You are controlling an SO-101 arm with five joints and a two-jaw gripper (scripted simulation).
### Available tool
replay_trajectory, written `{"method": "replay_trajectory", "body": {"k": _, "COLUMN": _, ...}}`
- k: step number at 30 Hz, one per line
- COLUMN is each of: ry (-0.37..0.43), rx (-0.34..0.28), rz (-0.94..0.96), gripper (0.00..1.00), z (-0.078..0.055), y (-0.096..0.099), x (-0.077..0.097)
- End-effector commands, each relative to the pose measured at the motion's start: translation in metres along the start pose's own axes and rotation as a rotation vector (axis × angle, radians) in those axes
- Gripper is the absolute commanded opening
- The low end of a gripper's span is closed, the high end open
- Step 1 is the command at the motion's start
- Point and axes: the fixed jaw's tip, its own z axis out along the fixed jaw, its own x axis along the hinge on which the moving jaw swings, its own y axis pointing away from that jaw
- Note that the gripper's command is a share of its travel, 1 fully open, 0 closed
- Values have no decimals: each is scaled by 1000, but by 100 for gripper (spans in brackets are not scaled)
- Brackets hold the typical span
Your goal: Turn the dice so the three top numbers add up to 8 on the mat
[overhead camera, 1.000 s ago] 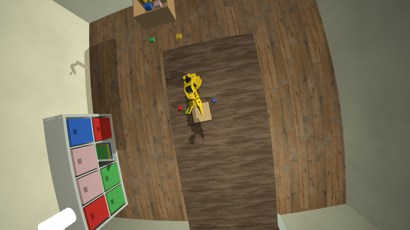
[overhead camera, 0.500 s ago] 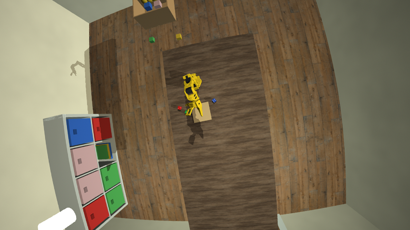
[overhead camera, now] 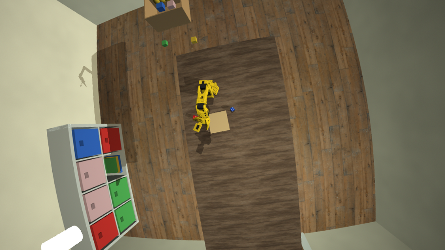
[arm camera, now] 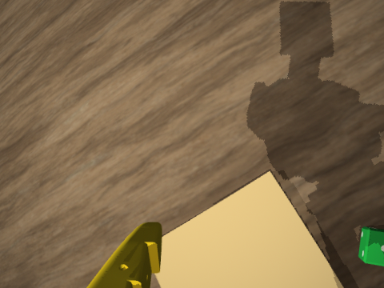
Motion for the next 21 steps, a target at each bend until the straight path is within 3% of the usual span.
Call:
{"method": "replay_trajectory", "body": {"k": 1, "ry": -57, "rx": 118, "rz": -25, "gripper": 61, "z": 12, "y": -52, "x": 6}}
{"method": "replay_trajectory", "body": {"k": 7, "ry": 49, "rx": 316, "rz": -34, "gripper": 46, "z": 24, "y": -126, "x": 46}}
{"method": "replay_trajectory", "body": {"k": 9, "ry": 49, "rx": 316, "rz": -34, "gripper": 46, "z": 24, "y": -126, "x": 46}}
{"method": "replay_trajectory", "body": {"k": 15, "ry": 139, "rx": 422, "rz": -24, "gripper": 35, "z": 23, "y": -168, "x": 84}}
{"method": "replay_trajectory", "body": {"k": 21, "ry": 174, "rx": 455, "rz": -16, "gripper": 32, "z": 21, "y": -181, "x": 99}}
